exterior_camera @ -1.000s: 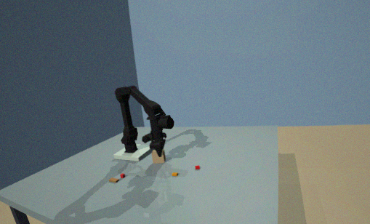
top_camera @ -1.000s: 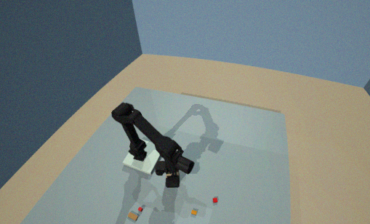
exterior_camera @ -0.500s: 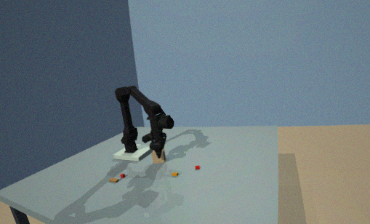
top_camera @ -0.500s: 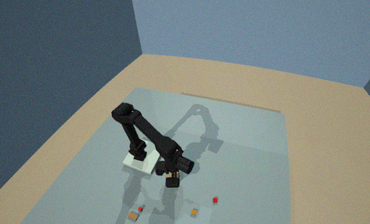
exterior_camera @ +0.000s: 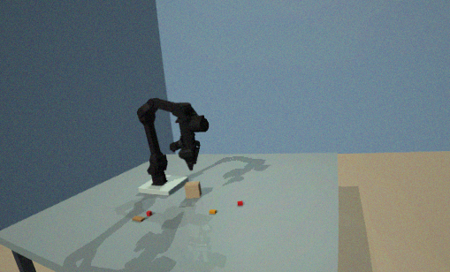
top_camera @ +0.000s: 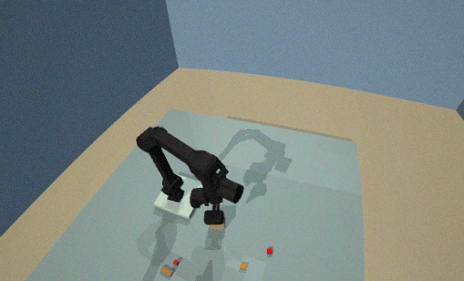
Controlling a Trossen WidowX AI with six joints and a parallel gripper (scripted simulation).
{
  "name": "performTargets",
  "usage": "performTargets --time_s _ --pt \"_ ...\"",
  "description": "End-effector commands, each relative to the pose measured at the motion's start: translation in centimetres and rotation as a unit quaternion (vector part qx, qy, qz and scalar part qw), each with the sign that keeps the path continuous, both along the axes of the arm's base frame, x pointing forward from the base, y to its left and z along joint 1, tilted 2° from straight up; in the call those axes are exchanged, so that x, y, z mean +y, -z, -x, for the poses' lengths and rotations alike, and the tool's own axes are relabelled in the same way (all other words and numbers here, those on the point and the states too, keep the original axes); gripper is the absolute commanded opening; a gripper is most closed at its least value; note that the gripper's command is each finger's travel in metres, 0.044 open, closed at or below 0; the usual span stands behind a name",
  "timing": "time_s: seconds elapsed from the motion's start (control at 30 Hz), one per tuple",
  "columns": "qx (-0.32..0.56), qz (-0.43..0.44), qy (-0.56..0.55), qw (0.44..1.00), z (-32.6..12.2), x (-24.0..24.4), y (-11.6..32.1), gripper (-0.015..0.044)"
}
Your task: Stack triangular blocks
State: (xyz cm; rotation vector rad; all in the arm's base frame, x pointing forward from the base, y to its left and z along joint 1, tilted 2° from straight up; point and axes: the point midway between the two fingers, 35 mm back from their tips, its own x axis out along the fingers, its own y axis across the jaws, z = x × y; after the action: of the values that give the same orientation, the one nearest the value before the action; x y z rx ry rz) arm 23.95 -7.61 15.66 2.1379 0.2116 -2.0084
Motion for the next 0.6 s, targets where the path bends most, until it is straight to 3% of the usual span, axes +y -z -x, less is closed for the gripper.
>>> performTargets --time_s 0.0,0.57 --pt "0.008 -0.003 0.002 1.0 0.56 0.19 -1.08 0.044" --pt "-0.002 0.001 0.0 1.0 0.18 0.06 -0.78 0.044"
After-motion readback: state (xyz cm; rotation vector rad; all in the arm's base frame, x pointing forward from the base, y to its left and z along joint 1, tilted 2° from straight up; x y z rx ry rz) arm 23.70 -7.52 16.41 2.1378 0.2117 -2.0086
